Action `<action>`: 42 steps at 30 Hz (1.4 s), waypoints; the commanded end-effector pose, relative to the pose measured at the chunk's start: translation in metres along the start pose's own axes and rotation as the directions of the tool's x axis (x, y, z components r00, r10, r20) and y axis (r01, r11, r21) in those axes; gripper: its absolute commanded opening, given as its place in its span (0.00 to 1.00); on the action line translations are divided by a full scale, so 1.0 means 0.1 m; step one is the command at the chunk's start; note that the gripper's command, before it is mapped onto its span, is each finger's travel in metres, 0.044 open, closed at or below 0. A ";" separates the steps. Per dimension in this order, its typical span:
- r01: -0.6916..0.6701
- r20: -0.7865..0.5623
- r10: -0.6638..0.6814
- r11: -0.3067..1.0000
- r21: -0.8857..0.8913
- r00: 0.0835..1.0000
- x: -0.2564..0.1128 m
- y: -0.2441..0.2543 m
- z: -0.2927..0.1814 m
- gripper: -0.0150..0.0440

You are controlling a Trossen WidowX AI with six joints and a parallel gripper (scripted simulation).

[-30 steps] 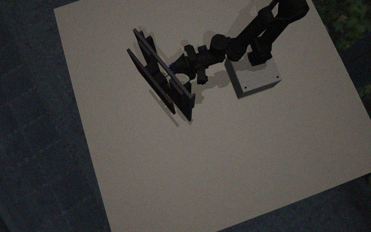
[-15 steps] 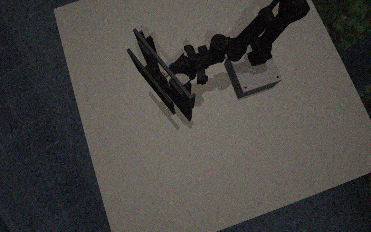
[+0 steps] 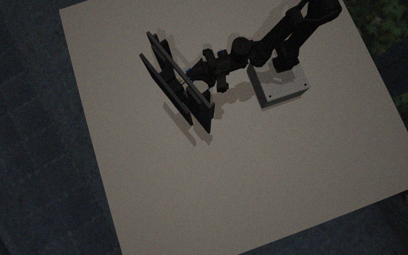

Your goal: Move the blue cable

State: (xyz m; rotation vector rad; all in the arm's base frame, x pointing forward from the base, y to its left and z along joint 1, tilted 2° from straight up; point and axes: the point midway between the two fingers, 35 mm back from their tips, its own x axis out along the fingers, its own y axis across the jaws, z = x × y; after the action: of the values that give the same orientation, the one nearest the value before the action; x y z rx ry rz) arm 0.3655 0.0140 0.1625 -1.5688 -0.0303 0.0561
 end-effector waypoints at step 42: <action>0.016 -0.002 -0.016 1.000 0.003 1.000 0.03 0.01 0.01 0.25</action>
State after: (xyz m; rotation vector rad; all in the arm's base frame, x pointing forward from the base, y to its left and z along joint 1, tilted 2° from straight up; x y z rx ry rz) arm 0.3666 0.0148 0.1616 -1.5688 -0.0421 0.0465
